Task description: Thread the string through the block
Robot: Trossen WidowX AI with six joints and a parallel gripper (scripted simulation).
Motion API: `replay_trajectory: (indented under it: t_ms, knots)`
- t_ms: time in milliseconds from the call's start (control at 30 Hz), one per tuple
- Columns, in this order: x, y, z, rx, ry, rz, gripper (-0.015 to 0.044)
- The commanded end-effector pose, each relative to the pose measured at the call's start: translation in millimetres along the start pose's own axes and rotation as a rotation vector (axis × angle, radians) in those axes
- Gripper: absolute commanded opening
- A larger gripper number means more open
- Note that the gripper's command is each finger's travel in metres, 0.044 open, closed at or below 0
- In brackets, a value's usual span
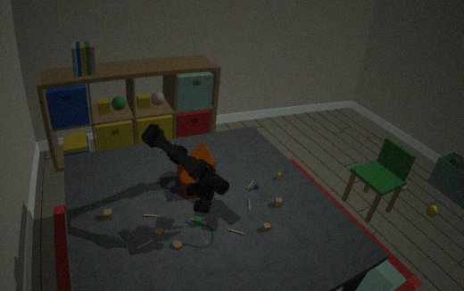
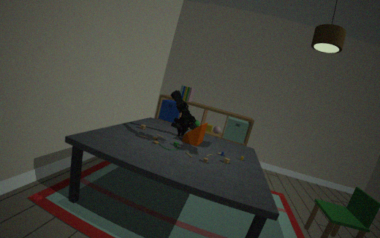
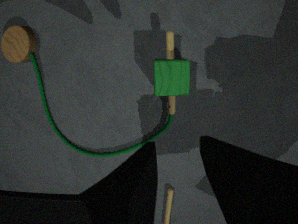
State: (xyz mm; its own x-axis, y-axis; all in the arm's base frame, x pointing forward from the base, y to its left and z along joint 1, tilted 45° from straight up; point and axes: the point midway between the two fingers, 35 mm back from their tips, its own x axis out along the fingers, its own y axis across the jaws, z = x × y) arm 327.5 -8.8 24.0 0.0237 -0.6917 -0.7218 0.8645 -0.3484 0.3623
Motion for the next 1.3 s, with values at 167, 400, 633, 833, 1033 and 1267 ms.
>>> replay_trajectory:
  t_ms: [167, 400, 633, 833, 1033, 1267]
  knots:
    - [-1, 0, 14, -0.729, -0.005, -0.003, 0.0121]
    - [-1, -1, 26, -1.403, -0.007, -0.013, 0.0121]
    - [-1, -2, 35, -1.801, -0.006, -0.021, 0.0121]
    - [-1, -3, 40, -2.111, -0.003, -0.028, 0.0121]
    - [-1, -4, 46, -2.419, 0.002, -0.035, 0.0121]
    - [0, -5, 52, -2.779, 0.01, -0.043, 0.0121]
